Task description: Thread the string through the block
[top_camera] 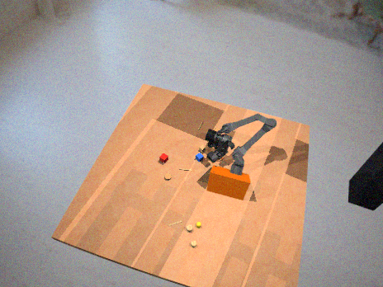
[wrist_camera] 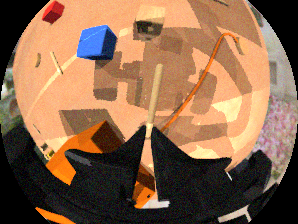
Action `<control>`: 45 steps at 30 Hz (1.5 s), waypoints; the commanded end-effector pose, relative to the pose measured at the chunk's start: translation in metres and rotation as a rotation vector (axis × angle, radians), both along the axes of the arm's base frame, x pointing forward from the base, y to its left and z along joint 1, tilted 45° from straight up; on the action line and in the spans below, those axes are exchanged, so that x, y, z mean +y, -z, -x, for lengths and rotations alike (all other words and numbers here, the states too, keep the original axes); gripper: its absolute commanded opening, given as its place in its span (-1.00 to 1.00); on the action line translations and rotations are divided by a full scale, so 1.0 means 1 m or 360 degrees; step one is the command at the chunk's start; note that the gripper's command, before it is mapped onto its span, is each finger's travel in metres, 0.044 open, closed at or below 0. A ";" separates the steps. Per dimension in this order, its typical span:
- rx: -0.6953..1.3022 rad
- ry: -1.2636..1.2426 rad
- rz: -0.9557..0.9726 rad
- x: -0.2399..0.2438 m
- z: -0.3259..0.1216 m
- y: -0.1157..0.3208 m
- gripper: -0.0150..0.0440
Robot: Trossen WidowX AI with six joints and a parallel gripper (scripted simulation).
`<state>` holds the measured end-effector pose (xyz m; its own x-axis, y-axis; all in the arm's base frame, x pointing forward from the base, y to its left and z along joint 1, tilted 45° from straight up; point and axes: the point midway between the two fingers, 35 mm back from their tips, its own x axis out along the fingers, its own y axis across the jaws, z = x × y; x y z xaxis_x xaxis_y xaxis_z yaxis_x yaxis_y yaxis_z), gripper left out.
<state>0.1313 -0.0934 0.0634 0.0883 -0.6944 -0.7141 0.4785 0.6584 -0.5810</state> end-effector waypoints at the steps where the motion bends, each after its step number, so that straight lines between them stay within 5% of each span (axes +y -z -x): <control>1: 0.0006 -0.0005 0.0006 -0.001 -0.003 0.004 -0.49; 45: 0.0000 -0.0007 0.0011 -0.013 -0.042 0.012 -0.49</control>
<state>0.1684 -0.1060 0.0495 0.0859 -0.7001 -0.7089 0.4759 0.6539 -0.5882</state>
